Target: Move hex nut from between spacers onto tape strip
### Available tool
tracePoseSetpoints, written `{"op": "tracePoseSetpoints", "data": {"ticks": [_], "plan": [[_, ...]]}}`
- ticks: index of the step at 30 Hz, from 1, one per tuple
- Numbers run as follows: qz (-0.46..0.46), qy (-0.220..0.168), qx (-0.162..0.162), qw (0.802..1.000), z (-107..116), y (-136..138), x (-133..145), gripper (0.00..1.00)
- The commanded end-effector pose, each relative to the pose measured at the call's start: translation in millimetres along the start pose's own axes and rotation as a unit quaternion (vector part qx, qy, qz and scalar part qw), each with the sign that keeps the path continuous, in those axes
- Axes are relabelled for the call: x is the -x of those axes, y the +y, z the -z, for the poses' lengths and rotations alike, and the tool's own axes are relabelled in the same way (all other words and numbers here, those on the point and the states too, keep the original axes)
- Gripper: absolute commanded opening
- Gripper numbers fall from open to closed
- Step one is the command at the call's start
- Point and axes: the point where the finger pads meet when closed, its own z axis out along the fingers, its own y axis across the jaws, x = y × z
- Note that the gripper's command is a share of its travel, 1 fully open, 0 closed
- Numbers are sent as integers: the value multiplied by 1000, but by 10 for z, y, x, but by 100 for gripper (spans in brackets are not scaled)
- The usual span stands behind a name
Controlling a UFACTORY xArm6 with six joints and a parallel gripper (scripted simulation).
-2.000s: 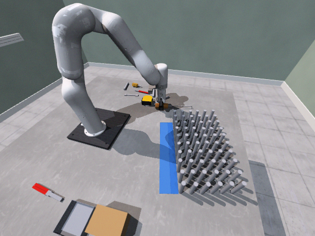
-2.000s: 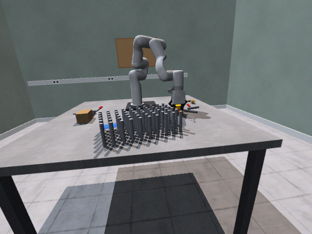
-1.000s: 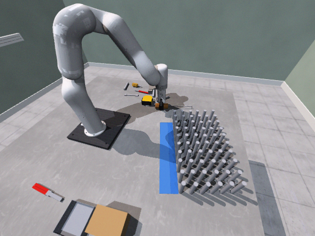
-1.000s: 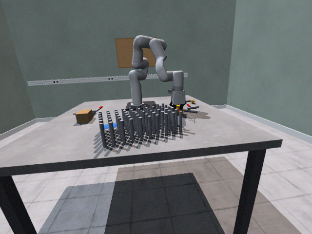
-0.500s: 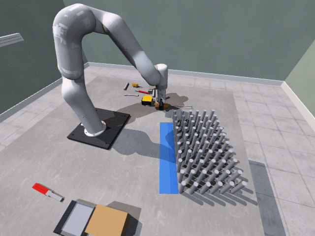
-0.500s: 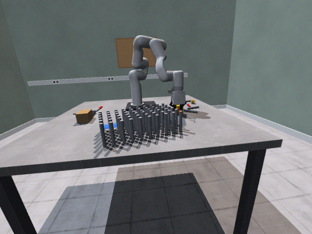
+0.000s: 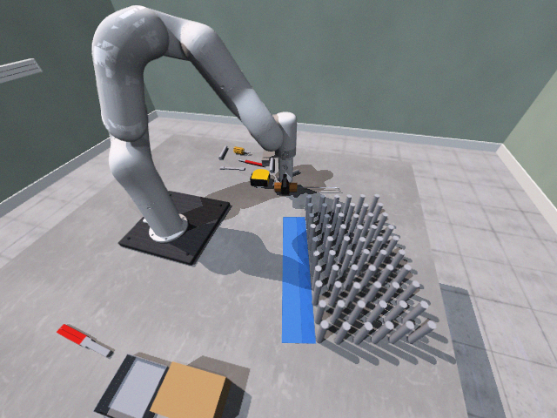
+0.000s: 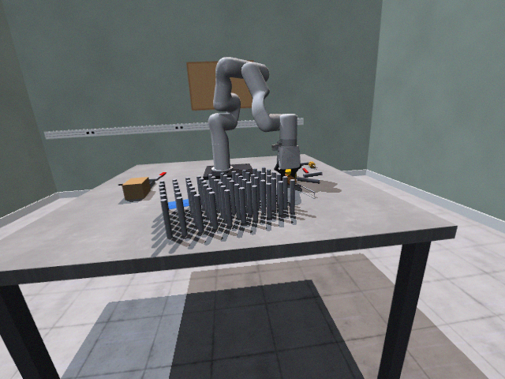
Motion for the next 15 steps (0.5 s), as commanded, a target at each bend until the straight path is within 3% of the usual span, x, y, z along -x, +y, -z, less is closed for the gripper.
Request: {"op": "tracePoseSetpoints", "data": {"ticks": [1,8,15], "plan": [[0,-2,1,1000,76,10,17,0],[0,-2,1,1000,207,9,16,0],[0,-2,1,1000,476,9,15,0]]}}
